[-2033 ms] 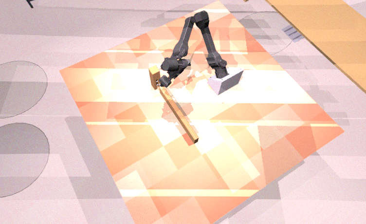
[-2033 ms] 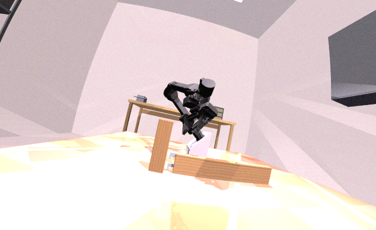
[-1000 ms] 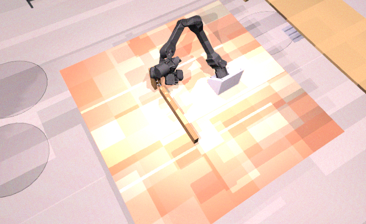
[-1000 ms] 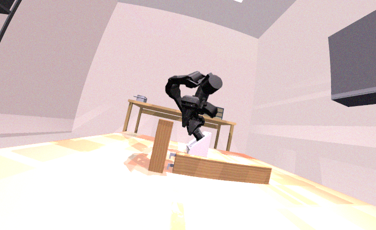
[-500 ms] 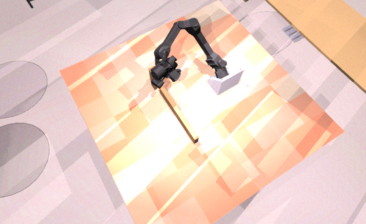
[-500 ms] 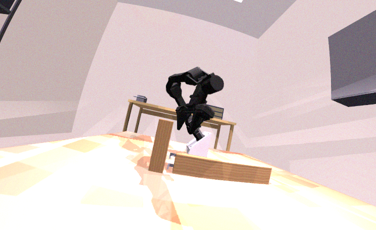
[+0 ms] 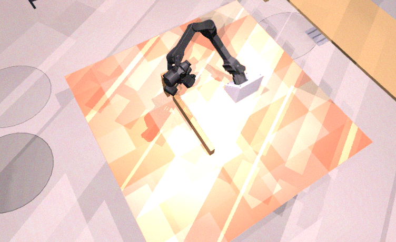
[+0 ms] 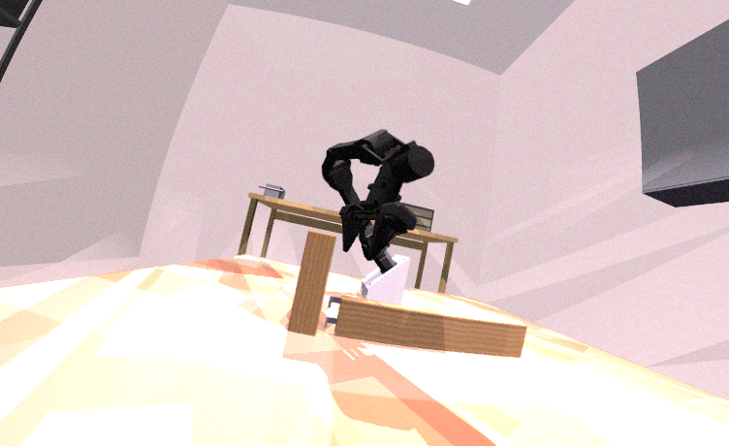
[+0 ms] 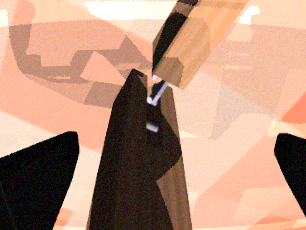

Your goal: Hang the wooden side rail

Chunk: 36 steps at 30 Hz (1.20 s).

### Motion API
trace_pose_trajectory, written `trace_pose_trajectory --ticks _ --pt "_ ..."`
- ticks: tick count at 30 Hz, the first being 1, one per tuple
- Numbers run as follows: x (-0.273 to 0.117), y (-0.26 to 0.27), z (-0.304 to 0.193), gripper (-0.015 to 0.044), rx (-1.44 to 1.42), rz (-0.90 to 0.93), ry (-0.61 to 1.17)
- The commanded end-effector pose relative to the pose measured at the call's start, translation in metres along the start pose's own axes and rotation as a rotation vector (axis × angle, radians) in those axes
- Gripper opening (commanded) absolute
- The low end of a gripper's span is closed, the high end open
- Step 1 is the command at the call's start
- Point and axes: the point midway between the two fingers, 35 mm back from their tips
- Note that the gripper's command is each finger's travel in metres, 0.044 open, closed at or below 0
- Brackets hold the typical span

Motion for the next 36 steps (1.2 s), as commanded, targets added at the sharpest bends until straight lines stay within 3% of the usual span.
trace_pose_trajectory --ticks 1,6,13,21,25,36 --pt "0.0 0.0 0.001 0.044 -0.008 0.001 -0.006" --pt "0.0 -0.004 0.006 0.044 0.039 0.001 -0.029" --pt "-0.001 -0.04 0.063 0.044 0.488 0.078 -0.24" --pt "0.001 -0.041 0.065 0.044 0.5 0.081 -0.245" --pt "0.031 -0.04 0.073 0.044 0.5 0.081 -0.244" --pt "0.048 -0.04 0.077 0.044 0.5 0.081 -0.243"
Point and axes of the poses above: the point midway between the two fingers, 35 mm back from their tips, its own x axis out along the fingers, its own y axis across the jaws, z = x × y, and after that the axes turned 4 degrees about x, right-handed
